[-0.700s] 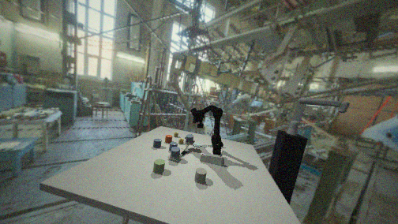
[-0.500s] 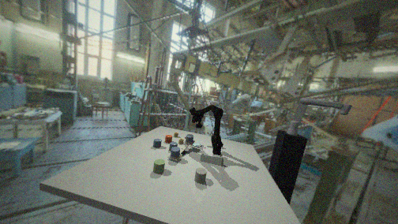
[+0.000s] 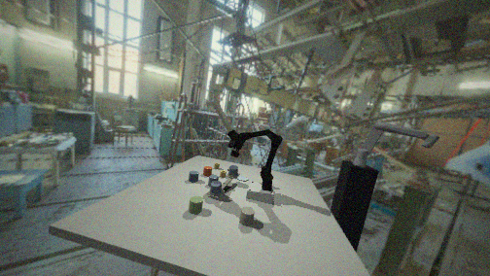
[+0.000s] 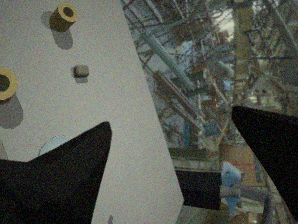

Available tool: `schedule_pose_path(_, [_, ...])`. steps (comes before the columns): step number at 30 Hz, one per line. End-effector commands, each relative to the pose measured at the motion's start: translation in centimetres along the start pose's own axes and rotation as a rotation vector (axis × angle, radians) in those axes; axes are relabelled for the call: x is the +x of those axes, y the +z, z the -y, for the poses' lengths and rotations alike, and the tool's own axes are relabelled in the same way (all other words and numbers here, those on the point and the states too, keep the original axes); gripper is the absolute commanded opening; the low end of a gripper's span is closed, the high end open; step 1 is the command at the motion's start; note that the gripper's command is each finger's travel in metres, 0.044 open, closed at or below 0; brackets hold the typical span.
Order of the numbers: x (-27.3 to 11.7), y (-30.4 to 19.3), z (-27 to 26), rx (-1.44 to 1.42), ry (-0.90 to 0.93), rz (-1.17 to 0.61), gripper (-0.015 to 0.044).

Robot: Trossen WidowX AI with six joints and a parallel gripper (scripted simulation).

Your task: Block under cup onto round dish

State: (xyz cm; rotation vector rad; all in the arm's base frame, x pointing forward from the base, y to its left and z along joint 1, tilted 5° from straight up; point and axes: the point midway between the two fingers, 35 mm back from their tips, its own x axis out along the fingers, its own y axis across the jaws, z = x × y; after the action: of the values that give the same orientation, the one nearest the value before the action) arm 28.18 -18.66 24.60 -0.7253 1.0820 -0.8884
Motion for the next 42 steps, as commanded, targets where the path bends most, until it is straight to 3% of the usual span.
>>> schedule_pose_path(1, [-3.1,0.4,-1.7,0.067,0.071,0.09,0.044])
schedule_pose_path(12, [-11.2,-0.5,-5.7,0.24,0.313,0.292,0.044])
schedule_pose_path(24, [-18.6,-5.0,-9.3,0.389,0.663,0.41,0.044])
schedule_pose_path(33, [-21.7,-9.8,-11.2,0.453,0.944,0.401,0.044])
schedule_pose_path(42, [-22.4,-9.6,-11.7,0.368,0.95,0.404,0.044])
